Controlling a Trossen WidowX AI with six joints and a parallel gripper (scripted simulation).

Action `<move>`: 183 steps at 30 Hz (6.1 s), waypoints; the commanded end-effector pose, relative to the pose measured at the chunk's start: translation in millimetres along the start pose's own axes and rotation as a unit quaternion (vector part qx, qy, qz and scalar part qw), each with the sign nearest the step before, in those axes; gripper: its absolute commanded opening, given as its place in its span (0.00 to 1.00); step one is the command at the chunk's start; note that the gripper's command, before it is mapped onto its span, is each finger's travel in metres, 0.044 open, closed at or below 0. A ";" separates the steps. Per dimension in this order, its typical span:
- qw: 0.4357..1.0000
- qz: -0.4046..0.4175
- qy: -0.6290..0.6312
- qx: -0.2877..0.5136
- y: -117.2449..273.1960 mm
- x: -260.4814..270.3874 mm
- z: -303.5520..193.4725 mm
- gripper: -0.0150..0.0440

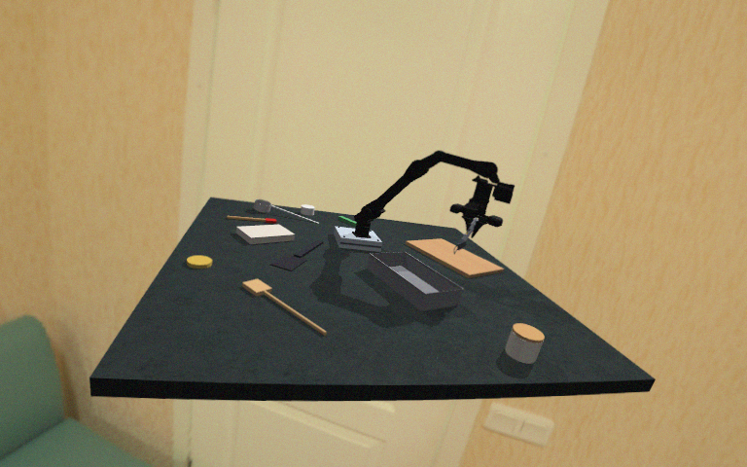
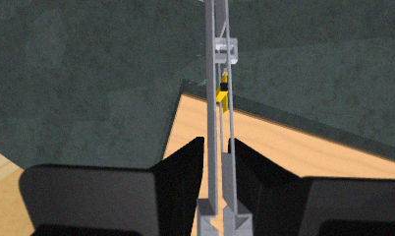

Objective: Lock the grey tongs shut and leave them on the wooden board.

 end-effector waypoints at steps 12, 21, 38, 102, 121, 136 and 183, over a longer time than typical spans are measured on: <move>0.952 0.007 0.307 0.004 5.1 -13.0 -28.5 0.00; 0.883 0.008 0.469 0.003 5.3 -20.7 -43.5 0.00; 0.681 0.009 0.732 0.001 5.6 -36.2 -70.4 0.00; -0.482 0.010 0.876 -0.006 6.4 -110.6 -158.2 0.00; -0.486 -0.024 0.873 -0.011 2.3 -113.0 -158.2 0.00; -0.438 -0.240 0.861 -0.095 -14.5 -123.9 -159.6 0.00; -0.402 -0.466 0.721 -0.319 -7.5 -165.4 -186.6 0.00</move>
Point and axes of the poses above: the point midway between the two fingers, 35 mm back from their tips, its own y axis back along the fingers, its own x axis across the jaws, z = x × y, the point moved 3 cm from there along y, back along the fingers, and after that the axes turned 4 degrees about -y, right-handed, at the moved point
